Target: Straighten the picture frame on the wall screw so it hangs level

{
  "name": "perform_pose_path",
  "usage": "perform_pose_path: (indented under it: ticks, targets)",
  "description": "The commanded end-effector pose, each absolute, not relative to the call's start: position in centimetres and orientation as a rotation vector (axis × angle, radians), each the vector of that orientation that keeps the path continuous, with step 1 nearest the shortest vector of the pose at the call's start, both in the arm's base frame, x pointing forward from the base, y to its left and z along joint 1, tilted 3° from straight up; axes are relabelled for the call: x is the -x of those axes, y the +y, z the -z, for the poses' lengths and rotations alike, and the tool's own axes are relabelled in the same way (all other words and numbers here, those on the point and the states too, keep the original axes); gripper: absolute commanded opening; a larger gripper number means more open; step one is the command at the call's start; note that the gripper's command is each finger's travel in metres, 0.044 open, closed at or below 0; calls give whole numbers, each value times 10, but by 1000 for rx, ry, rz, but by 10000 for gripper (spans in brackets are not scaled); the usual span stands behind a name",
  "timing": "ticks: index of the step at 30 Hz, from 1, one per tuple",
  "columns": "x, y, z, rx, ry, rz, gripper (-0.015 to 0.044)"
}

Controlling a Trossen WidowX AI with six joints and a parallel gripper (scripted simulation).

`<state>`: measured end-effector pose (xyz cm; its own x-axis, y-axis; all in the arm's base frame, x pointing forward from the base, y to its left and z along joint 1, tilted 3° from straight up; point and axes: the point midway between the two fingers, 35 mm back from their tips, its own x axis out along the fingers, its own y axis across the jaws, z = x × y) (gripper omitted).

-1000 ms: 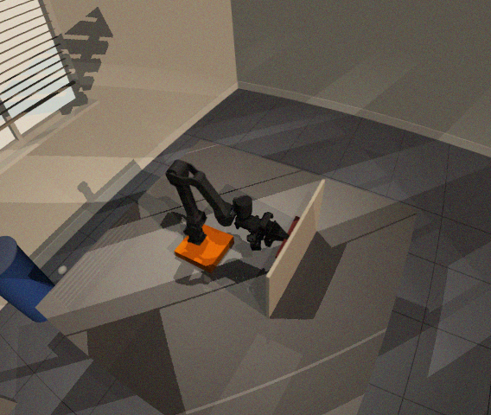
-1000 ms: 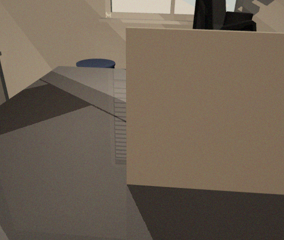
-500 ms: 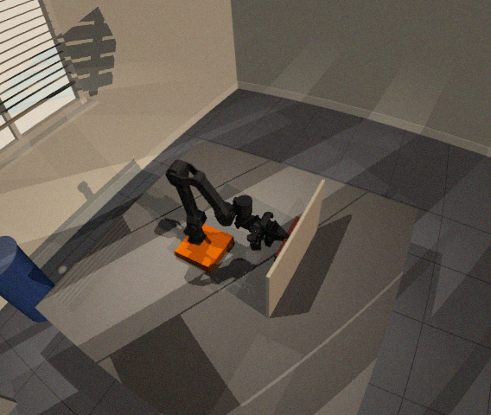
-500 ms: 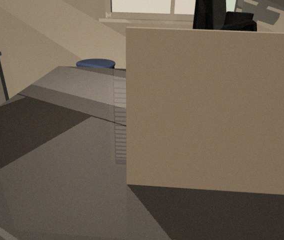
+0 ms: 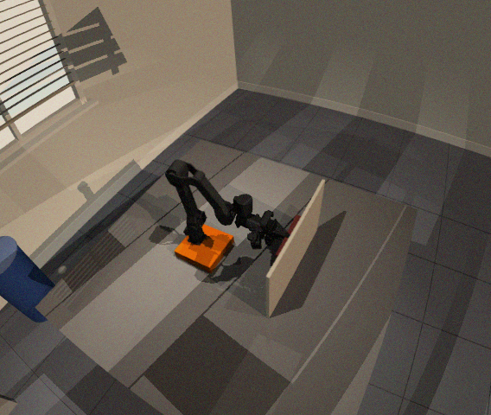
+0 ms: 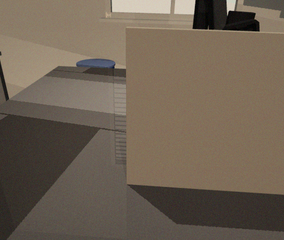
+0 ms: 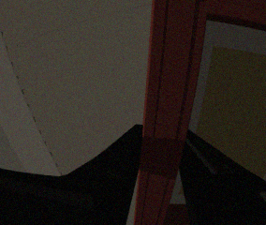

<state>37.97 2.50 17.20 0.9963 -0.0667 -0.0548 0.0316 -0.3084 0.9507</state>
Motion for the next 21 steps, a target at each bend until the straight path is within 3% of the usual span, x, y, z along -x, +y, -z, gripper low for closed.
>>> perform_pose_path:
  ticks: [1, 21]
  targets:
    - [-382, 26, -182, -1887, -43, 72, 0]
    - [-382, 28, -176, -1887, -43, 72, 0]
